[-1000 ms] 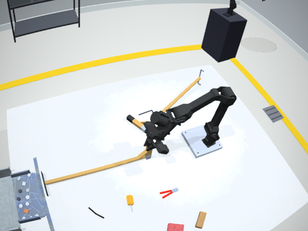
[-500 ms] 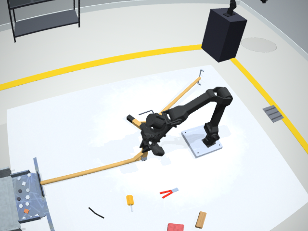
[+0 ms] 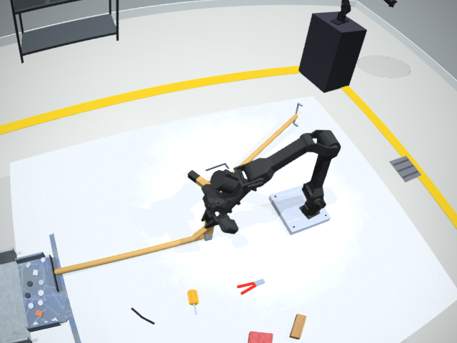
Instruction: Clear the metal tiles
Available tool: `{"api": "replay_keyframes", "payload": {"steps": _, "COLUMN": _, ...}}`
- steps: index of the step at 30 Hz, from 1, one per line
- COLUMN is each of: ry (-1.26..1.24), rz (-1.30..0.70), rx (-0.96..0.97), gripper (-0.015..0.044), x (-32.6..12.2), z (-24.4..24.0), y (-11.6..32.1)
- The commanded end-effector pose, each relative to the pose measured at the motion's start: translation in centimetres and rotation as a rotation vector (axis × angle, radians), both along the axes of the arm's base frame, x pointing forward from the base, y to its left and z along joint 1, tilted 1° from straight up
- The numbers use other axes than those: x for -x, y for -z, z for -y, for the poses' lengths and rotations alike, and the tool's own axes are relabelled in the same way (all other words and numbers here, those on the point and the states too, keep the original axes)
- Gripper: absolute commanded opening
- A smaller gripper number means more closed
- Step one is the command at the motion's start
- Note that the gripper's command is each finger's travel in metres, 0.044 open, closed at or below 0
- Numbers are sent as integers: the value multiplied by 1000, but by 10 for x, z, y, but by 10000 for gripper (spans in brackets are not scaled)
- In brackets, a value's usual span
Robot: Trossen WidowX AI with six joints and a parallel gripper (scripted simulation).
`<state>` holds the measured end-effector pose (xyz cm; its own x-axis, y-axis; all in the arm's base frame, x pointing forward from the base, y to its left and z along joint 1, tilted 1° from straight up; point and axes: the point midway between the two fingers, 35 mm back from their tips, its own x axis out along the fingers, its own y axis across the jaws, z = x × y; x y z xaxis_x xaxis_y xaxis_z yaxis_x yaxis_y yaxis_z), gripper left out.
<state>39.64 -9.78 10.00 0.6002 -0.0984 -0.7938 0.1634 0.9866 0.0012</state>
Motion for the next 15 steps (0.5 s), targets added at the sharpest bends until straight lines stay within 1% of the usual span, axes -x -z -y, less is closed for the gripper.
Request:
{"api": "replay_keyframes", "payload": {"steps": 1, "ry": 3, "rz": 13, "rx": 4, "gripper": 0, "x": -11, "z": 4, "y": -4}}
{"api": "replay_keyframes", "payload": {"steps": 15, "ry": 3, "rz": 15, "rx": 4, "gripper": 0, "x": -31, "z": 10, "y": -4}}
